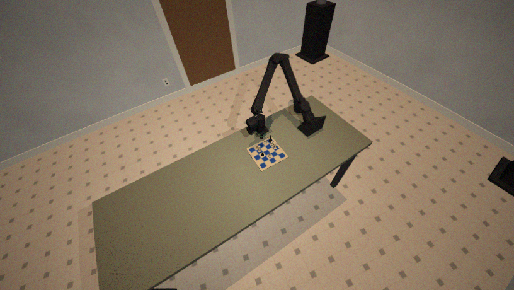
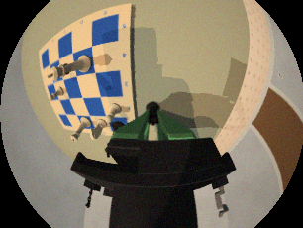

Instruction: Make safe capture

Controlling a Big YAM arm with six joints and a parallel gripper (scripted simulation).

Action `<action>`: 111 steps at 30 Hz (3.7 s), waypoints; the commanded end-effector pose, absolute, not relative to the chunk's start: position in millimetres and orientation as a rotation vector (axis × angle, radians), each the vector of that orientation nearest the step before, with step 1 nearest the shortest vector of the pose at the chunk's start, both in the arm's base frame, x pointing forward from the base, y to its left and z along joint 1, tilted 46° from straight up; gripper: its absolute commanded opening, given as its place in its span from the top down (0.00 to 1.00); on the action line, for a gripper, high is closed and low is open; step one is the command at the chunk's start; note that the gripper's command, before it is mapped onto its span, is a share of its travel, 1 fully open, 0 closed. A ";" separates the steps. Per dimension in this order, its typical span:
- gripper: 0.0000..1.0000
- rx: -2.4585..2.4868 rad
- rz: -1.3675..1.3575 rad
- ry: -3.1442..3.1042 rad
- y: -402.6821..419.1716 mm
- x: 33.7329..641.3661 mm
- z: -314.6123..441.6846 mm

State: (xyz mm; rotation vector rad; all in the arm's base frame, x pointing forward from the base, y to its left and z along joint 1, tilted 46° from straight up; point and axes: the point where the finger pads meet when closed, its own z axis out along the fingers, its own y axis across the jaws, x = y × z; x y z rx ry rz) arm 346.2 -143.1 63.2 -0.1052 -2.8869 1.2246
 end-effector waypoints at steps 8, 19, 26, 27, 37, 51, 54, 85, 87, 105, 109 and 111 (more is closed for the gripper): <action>1.00 -0.097 1.242 -2.914 -135.9 360.0 64.4; 1.00 -0.092 1.234 -2.895 -142.4 353.6 60.6; 1.00 -0.092 1.232 -2.891 -143.4 352.2 60.0; 1.00 -0.092 1.232 -2.891 -143.4 352.2 60.0; 1.00 -0.092 1.232 -2.891 -143.4 352.2 59.9; 1.00 -0.092 1.232 -2.891 -143.4 352.2 59.9; 1.00 -0.092 1.232 -2.891 -143.4 352.2 59.9; 0.64 -0.091 1.232 -2.891 -143.3 352.3 60.0; 0.64 -0.085 1.232 -2.891 -139.9 353.3 61.9; 0.64 -0.119 1.239 -2.950 -85.9 367.2 125.8; 0.64 -0.116 1.235 -2.947 -73.7 367.1 135.7; 0.64 -0.110 1.233 -2.937 -70.0 367.1 135.6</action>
